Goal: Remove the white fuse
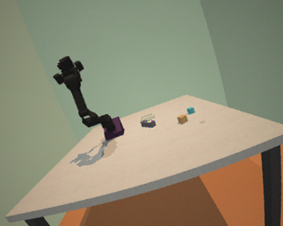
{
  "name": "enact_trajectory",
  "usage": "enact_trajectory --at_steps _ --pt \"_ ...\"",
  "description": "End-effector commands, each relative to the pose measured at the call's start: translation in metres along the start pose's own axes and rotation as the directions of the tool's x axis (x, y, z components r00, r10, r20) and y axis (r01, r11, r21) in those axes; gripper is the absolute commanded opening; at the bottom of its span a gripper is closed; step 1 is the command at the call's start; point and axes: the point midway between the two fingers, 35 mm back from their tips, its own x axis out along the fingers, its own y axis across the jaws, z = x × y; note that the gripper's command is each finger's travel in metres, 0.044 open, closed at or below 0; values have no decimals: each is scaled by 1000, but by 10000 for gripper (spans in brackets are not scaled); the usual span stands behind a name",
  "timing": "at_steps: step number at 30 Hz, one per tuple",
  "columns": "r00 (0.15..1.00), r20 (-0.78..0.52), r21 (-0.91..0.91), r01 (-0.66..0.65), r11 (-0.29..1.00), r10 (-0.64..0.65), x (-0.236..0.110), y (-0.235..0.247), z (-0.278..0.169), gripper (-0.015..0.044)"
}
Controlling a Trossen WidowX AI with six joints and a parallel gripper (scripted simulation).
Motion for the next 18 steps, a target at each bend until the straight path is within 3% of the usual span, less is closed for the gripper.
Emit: enact_trajectory --at_steps 1,3,8,18 --pt "1000 -4 3 9 1000 -9 1 -3 -1 26" --pt "996 -36 23 81 996 -80 9 -23 -8 73" --pt "929 -173 79 345 935 -328 23 -102 -42 73" --pt "611 -479 117 756 644 -630 -12 -236 -130 73"
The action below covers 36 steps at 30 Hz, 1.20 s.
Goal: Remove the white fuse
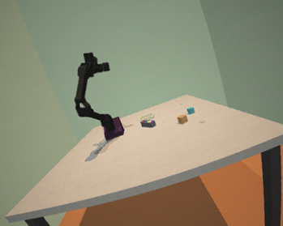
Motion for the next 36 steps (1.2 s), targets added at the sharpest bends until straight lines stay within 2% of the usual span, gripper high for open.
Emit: enact_trajectory --at_steps 1,4,8,15,21,29,31,36 --pt "980 -118 67 171 983 -162 23 -53 -25 73" --pt "933 -228 93 305 948 -278 35 -97 -50 73" --pt "829 -390 92 467 879 -400 42 -153 -92 73" --pt "559 -668 22 675 737 -492 26 -235 -181 73" --pt "275 -857 -81 763 642 -436 -10 -280 -267 73" --pt "-83 -972 -204 760 617 -219 -74 -297 -374 73" --pt "-109 -974 -210 756 620 -197 -79 -297 -382 73" --pt "-109 -974 -210 756 620 -198 -81 -302 -381 73"
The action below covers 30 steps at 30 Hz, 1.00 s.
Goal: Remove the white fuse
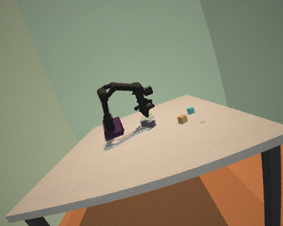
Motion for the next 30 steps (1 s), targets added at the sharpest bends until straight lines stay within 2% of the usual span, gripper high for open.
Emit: enact_trajectory --at_steps 1,30 --pt "1000 -8 -9 10 1000 -10 1 -4 1 73" --pt "1000 -8 -8 11 1000 -11 28 -3 1 73"
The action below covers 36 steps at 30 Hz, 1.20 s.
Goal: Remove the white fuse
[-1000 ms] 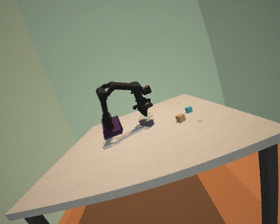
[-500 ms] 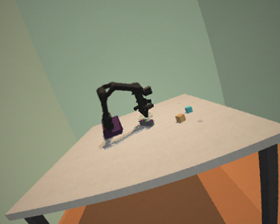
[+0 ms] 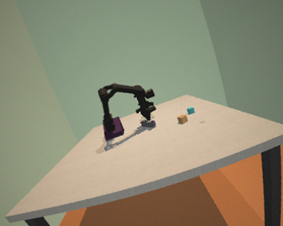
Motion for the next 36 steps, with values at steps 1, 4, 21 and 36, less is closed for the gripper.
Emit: enact_trajectory --at_steps 1,4,21,36 --pt "1000 -6 -5 2 1000 -2 5 1 -1 73" --pt "1000 -6 -5 3 1000 -3 8 1 -1 73" --pt "1000 -6 -5 3 1000 -3 16 1 -1 73" --pt "1000 -3 -1 0 1000 0 16 1 -1 20"
